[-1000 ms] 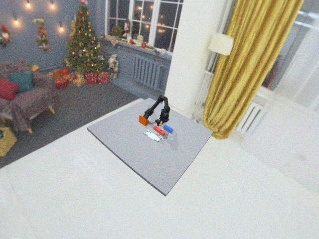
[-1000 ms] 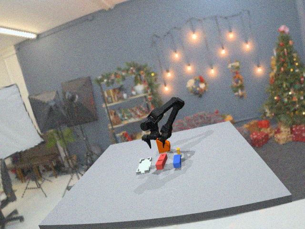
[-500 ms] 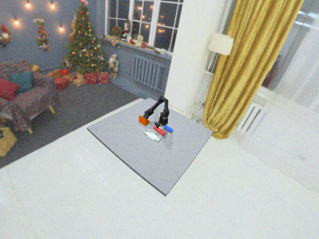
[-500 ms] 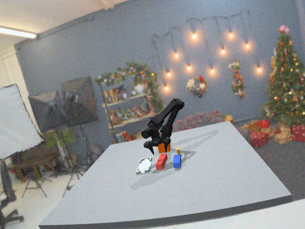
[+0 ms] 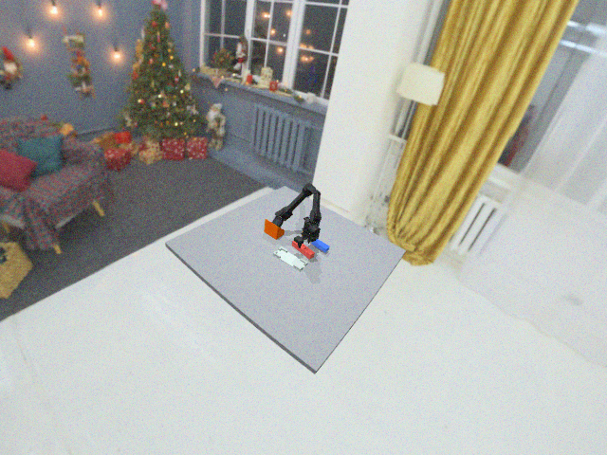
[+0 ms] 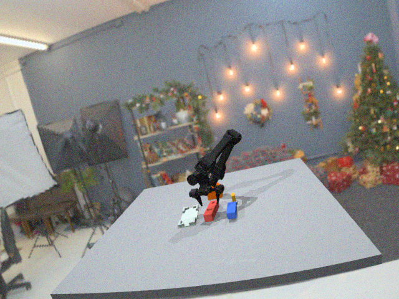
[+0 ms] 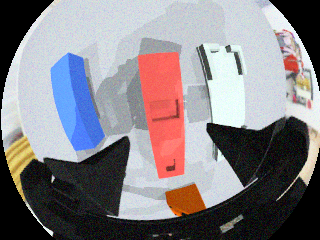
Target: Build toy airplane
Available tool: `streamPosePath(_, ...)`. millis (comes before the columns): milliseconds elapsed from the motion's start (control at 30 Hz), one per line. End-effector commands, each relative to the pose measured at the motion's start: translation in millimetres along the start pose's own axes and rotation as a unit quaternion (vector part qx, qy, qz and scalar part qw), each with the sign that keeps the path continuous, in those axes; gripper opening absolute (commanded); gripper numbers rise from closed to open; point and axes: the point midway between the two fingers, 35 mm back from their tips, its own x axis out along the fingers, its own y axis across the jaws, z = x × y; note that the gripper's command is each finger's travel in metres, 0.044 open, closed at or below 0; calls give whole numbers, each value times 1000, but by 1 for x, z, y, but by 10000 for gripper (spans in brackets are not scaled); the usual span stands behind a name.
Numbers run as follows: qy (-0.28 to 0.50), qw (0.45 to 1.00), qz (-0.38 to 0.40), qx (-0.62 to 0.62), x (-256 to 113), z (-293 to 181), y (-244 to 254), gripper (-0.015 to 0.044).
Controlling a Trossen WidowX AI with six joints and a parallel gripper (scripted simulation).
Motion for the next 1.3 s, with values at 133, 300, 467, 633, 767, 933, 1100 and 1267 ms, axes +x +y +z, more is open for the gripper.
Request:
streamPosePath(133,5,1000,4,5,15,-2,0,440)
streamPosePath(300,5,1000,4,5,23,-2,0,440)
streamPosePath(467,5,1000,5,4,31,-2,0,440)
streamPosePath(633,5,1000,5,5,39,-3,1,440)
streamPosePath(767,5,1000,6,5,45,-3,1,440)
streamPosePath(933,5,1000,6,5,47,-3,1,387)
streamPosePath(1100,5,1000,6,5,47,-3,1,256)
streamPosePath(1267,5,1000,6,5,47,-3,1,184)
